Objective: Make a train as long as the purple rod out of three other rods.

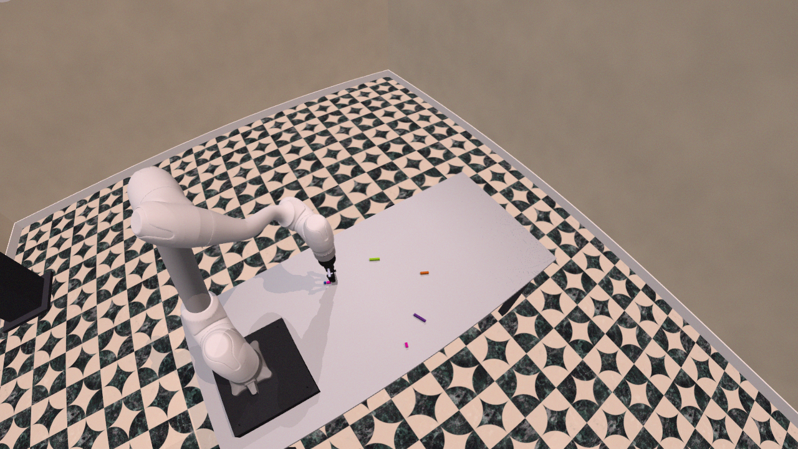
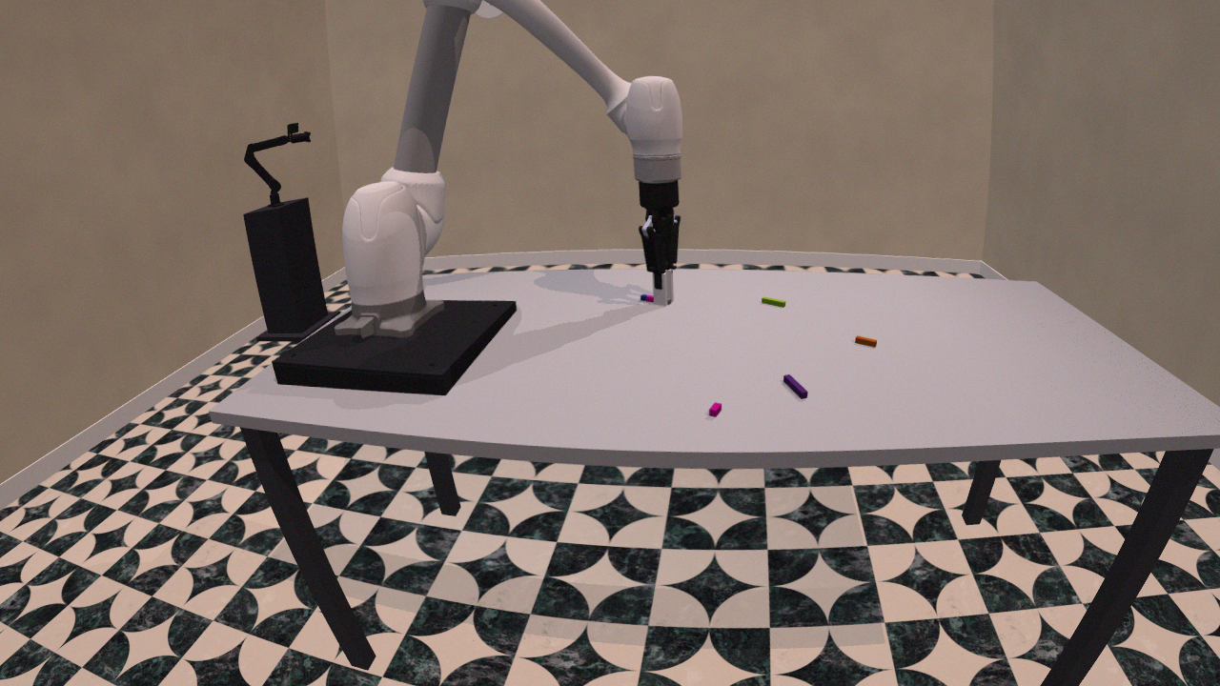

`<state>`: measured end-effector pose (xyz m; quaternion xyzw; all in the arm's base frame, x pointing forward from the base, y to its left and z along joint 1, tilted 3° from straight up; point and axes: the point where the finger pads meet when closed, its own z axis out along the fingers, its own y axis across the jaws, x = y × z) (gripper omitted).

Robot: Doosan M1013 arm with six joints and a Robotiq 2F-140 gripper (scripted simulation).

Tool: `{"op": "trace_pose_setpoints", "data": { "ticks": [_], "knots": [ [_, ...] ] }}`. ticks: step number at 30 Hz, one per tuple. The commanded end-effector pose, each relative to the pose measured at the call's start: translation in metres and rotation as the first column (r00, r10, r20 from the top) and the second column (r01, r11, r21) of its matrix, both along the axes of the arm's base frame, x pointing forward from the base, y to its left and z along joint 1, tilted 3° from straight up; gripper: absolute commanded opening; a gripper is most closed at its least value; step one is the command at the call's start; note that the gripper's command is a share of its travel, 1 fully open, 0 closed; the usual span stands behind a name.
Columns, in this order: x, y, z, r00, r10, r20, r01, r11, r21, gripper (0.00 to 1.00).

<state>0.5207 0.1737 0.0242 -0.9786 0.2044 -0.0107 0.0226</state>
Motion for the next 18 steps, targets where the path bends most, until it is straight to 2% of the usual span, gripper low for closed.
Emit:
{"op": "trace_pose_setpoints", "data": {
  "ticks": [1,2,18],
  "knots": [
    [0.0000,0.0000,0.0001,1.000,0.000,0.000,0.000,1.000,0.000,0.21],
    [0.0000,0.0000,0.0001,1.000,0.000,0.000,0.000,1.000,0.000,0.23],
    [-0.0001,-0.0001,0.0048,1.000,0.000,0.000,0.000,1.000,0.000,0.23]
  ]
}}
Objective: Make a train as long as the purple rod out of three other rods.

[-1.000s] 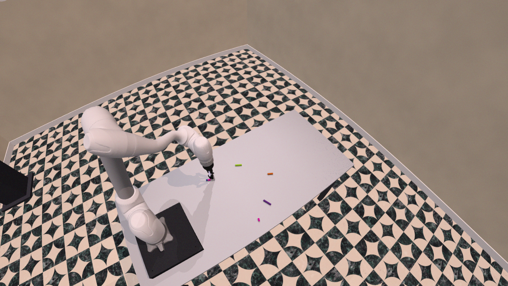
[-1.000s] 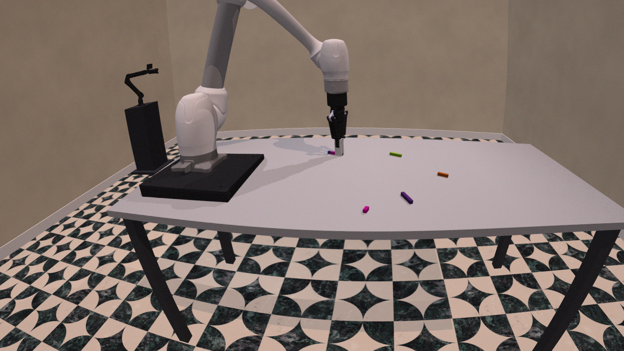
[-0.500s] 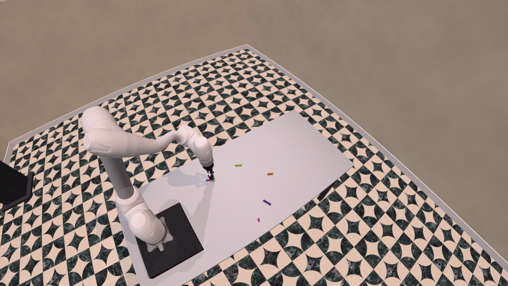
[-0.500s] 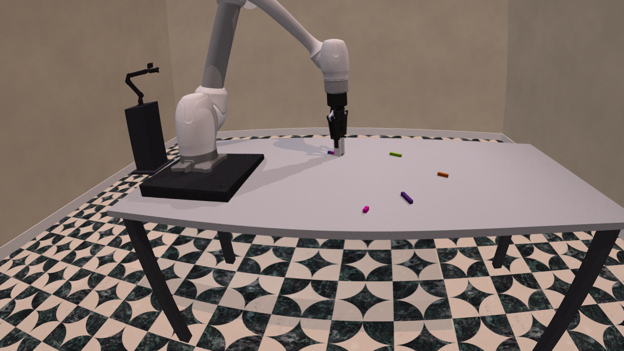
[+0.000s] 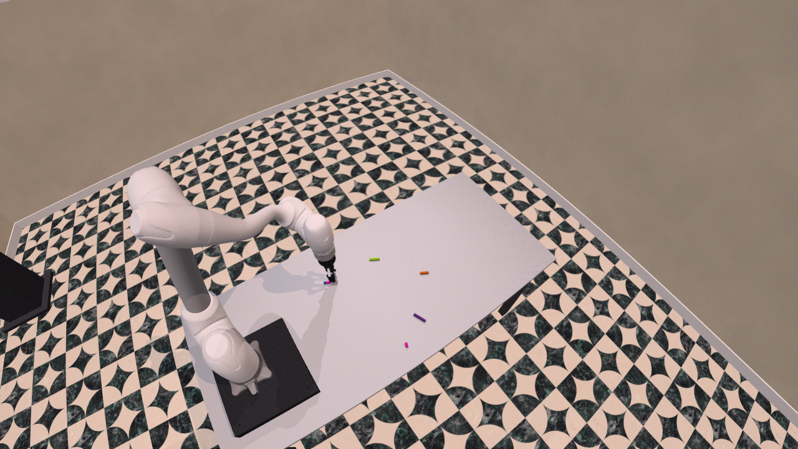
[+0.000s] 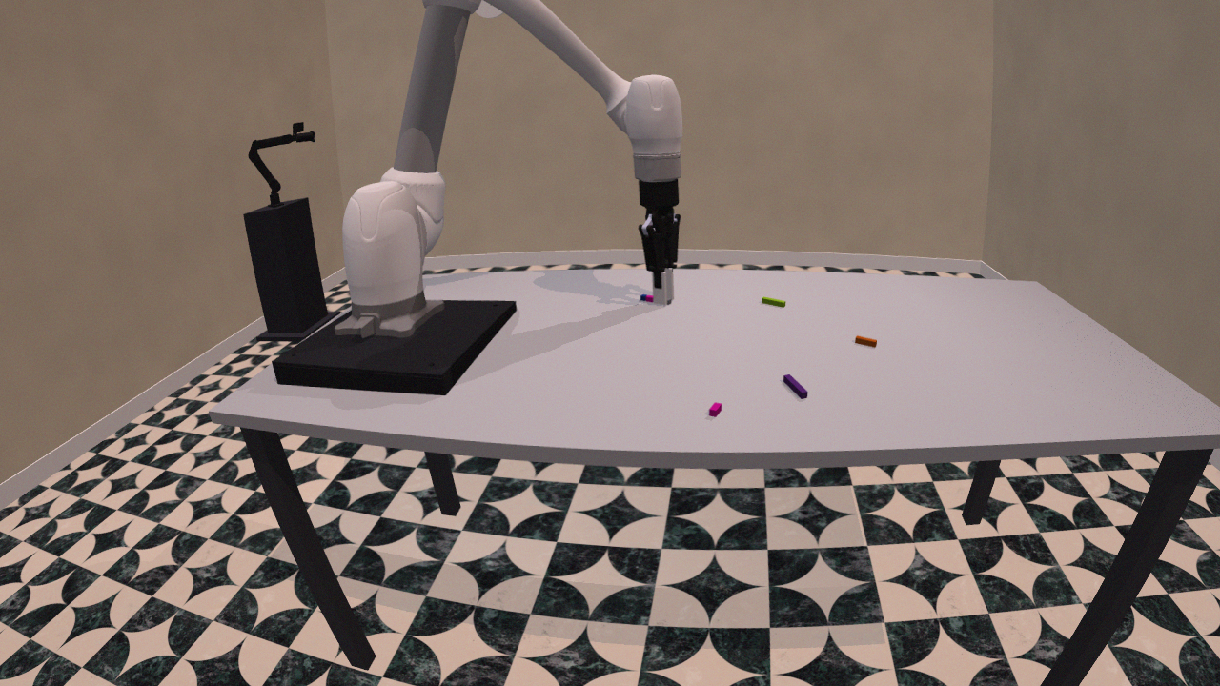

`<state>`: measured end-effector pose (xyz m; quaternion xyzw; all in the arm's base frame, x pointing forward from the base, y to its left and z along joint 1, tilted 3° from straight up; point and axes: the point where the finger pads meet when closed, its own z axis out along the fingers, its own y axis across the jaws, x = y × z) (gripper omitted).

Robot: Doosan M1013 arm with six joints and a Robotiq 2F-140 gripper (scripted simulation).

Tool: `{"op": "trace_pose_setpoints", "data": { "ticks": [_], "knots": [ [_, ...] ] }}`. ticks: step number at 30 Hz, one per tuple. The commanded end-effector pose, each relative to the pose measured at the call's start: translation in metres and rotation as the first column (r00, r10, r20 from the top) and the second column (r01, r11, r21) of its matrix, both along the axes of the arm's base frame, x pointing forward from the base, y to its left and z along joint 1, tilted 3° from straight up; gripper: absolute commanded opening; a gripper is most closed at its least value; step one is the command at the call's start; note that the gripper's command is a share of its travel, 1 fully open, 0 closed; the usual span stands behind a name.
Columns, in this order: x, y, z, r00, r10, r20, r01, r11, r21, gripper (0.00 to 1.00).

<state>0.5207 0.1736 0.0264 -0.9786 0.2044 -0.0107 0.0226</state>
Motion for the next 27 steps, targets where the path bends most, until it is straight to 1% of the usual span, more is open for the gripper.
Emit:
{"op": "trace_pose_setpoints", "data": {
  "ticks": [1,5,12,14,18,21,26,27],
  "knots": [
    [0.000,0.000,0.005,1.000,0.000,0.000,0.000,1.000,0.000,0.23],
    [-0.001,-0.001,0.020,1.000,0.000,0.000,0.000,1.000,0.000,0.23],
    [-0.002,-0.002,0.057,1.000,0.000,0.000,0.000,1.000,0.000,0.23],
    [-0.002,-0.002,0.057,1.000,0.000,0.000,0.000,1.000,0.000,0.23],
    [-0.002,-0.003,0.076,1.000,0.000,0.000,0.000,1.000,0.000,0.23],
    [-0.003,-0.003,0.084,1.000,0.000,0.000,0.000,1.000,0.000,0.23],
    [-0.003,-0.003,0.088,1.000,0.000,0.000,0.000,1.000,0.000,0.23],
    [-0.003,-0.003,0.088,1.000,0.000,0.000,0.000,1.000,0.000,1.00]
  ]
}}
